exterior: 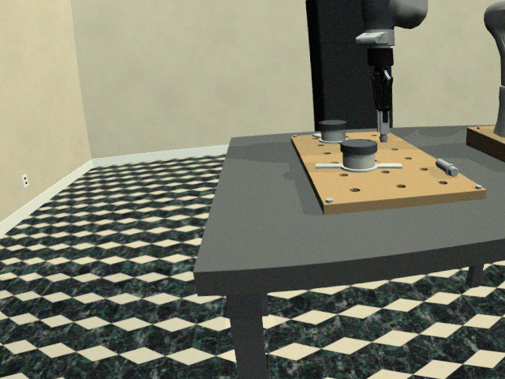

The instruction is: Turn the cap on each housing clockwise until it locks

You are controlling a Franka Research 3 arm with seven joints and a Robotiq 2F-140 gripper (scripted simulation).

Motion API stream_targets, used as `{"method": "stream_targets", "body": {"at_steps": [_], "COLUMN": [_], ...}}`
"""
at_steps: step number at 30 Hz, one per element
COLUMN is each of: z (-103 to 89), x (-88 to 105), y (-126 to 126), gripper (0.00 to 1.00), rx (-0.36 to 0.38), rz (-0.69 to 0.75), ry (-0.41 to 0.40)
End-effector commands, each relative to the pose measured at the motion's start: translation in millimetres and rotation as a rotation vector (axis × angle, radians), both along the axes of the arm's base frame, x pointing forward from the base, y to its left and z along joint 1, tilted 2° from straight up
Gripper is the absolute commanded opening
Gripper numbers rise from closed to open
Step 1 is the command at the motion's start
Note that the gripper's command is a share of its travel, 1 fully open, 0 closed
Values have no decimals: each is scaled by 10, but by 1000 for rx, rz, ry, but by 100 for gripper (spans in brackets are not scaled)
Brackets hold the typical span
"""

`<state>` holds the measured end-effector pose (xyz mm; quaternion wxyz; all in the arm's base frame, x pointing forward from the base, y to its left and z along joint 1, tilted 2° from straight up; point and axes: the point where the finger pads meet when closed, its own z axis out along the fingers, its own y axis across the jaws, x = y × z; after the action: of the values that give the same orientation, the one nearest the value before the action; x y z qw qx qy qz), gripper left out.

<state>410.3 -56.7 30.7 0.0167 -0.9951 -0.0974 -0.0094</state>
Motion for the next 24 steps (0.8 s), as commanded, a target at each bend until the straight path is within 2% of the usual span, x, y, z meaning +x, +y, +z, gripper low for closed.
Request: {"method": "stream_targets", "body": {"at_steps": [1,24], "z": [6,-30], "x": [32,33], "y": [3,4], "gripper": [10,10], "rx": [1,1], "rz": [4,4], "ry": [-8,-8]}}
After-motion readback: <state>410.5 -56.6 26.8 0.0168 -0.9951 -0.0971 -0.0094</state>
